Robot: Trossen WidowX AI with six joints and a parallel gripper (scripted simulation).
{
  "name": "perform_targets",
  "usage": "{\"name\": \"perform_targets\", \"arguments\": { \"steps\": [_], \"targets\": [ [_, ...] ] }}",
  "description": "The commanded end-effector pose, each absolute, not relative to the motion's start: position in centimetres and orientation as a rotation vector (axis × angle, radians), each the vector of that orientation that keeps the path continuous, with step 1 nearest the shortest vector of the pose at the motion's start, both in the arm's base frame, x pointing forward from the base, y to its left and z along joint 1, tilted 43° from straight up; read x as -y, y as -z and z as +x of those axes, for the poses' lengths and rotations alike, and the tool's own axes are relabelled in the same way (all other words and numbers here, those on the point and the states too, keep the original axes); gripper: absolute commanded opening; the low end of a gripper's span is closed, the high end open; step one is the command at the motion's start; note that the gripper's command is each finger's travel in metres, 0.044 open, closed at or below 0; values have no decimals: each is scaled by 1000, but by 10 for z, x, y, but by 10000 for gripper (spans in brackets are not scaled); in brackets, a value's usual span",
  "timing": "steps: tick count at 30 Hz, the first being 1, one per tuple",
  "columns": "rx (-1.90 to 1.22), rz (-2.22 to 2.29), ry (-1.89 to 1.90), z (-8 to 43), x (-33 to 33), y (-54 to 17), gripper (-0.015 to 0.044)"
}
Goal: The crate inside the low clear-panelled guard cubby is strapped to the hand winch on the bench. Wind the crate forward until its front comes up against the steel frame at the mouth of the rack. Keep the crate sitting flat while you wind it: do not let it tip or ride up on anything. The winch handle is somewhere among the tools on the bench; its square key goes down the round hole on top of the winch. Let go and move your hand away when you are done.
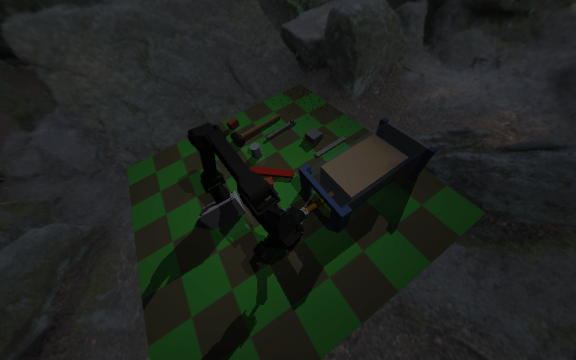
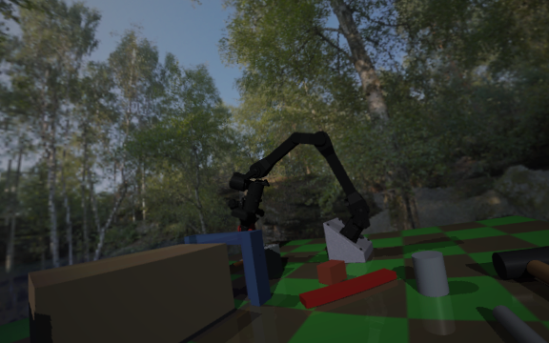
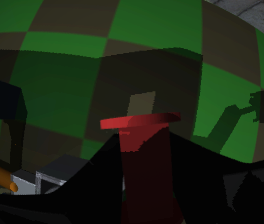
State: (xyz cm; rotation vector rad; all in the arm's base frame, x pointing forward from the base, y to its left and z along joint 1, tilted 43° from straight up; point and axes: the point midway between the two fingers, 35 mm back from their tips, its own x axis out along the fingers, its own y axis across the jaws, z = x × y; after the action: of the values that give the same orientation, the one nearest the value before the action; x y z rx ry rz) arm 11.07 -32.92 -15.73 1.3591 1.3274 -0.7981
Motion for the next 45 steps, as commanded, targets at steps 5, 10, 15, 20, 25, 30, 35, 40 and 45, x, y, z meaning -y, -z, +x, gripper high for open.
{"name": "perform_targets", "arguments": {
  "steps": [5,10,15,20,25,30,35,40,45],
  "targets": [
    [-1299,1353,774,135,336,161,0],
    [-1298,1353,773,143,338,162,0],
    [-1298,1353,773,150,339,162,0],
    [-1297,1353,772,157,340,162,0],
    [-1297,1353,772,164,340,161,0],
    [-1297,1353,771,172,340,160,0],
    [-1297,1354,771,179,340,159,0],
    [-1296,1354,771,186,339,157,0],
    [-1296,1354,770,193,338,156,0]
  ]
}}
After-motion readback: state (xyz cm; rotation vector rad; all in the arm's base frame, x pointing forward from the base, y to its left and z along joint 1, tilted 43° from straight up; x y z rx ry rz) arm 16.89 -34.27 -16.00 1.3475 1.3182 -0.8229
